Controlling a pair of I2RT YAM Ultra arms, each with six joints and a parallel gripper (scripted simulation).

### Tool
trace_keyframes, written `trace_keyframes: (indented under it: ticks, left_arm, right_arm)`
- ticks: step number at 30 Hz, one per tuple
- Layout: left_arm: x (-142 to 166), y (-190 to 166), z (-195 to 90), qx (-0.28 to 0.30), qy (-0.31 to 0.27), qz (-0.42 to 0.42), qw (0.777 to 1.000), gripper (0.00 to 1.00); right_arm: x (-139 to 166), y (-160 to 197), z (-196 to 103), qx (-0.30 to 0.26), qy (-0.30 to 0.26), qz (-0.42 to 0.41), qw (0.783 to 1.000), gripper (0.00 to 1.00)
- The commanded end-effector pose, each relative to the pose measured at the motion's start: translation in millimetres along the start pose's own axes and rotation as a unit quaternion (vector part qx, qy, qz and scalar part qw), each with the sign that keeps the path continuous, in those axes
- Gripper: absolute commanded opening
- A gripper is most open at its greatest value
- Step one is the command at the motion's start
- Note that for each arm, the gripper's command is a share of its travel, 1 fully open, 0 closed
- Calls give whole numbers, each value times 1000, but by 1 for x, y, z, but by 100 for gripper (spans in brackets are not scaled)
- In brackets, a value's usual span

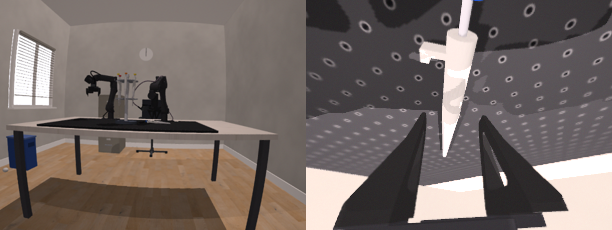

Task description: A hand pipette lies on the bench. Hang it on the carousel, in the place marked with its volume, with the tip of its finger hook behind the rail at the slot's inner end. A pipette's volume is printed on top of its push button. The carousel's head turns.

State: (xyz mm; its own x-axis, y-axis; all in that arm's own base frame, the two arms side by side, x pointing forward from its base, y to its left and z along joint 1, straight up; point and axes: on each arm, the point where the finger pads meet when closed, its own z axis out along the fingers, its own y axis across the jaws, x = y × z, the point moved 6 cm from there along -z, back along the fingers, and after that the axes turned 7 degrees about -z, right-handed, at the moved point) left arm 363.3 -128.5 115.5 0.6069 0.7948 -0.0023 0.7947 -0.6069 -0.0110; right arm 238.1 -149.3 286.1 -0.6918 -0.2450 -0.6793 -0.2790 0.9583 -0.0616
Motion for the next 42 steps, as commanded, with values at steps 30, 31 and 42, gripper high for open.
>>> trace_keyframes:
  ticks: [30,31,42]
  left_arm:
    - [1,9,16,-32,8,3,999,54]
    - [1,4,26,-11,3,1,1000,54]
    - [1,4,26,-11,3,1,1000,12]
  right_arm:
    - [-7,-4,-6,12,-19,-12,1000,100]
    - [-7,-4,-6,12,-19,-12,1000,100]
    - [-7,-4,-6,12,-19,-12,1000,100]
